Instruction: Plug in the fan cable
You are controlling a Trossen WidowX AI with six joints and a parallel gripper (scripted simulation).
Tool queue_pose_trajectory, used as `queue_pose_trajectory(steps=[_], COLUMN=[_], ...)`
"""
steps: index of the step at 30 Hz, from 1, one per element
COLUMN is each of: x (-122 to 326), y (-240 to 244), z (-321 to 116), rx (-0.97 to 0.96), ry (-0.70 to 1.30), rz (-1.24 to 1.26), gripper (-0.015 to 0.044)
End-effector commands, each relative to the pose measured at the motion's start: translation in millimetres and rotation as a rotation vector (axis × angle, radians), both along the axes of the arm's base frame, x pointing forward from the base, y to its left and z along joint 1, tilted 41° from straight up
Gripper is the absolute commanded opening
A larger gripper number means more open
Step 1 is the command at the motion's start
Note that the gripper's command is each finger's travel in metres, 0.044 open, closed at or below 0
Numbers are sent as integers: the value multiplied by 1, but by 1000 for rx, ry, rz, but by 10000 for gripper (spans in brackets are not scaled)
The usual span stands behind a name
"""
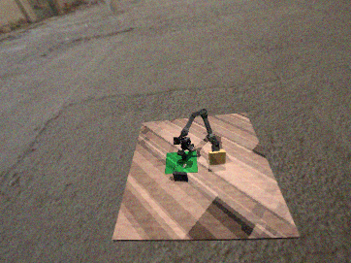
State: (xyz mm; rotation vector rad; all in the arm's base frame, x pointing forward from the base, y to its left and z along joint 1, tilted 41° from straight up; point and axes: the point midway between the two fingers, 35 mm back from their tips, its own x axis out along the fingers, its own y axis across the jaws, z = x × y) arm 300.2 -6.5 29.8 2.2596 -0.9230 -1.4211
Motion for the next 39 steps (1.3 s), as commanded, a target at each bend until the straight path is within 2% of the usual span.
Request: queue_pose_trajectory(steps=[1, 8, 14, 39], x=[-4, -4, 0, 5], y=[-1, -1, -20, -43], z=[2, 2, -20, -46], rx=[-26, -26, -27, -28], ry=[-48, -48, -48, -48], rz=[31, 31, 31, 31], gripper=[210, 210, 210, 210])
